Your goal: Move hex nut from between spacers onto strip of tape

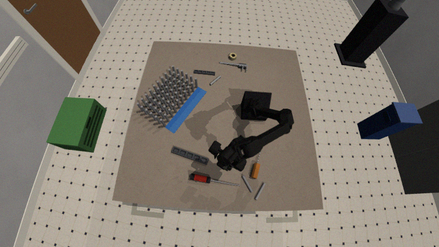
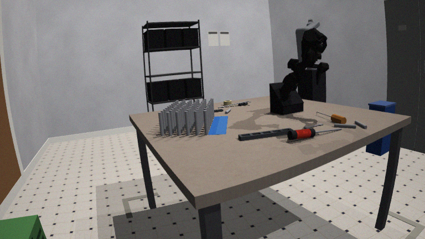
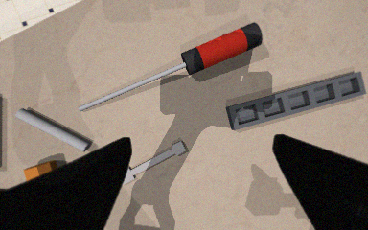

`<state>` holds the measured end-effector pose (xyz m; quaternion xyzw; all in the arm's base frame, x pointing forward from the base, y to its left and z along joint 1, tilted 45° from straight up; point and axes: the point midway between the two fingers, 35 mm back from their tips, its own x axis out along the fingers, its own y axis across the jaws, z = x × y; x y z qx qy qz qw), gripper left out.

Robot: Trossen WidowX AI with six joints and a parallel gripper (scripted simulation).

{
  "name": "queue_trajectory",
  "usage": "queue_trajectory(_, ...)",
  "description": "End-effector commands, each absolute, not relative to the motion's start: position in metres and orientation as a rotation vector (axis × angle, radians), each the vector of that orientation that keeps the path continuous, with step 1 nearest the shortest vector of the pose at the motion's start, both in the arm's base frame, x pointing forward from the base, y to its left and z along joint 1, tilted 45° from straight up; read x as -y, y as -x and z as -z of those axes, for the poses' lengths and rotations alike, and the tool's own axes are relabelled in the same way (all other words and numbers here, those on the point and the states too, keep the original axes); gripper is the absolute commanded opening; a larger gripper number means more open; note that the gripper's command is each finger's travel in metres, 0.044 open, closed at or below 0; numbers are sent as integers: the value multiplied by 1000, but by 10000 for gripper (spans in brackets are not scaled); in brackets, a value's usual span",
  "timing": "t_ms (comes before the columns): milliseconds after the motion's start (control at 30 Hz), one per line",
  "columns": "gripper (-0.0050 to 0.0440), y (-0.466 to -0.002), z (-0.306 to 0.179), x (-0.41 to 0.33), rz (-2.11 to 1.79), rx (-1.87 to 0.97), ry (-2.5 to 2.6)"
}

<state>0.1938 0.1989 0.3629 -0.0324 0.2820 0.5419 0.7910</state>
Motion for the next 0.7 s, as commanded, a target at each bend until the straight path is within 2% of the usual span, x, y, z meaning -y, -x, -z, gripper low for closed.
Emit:
queue_trajectory(0, 400, -192, -370, -197, -1162, -582, 72)
queue_trajectory(533, 400, -192, -370, -197, -1162, -582, 72)
queue_trajectory(667, 400, -232, -344, -196, -1060, -613, 41)
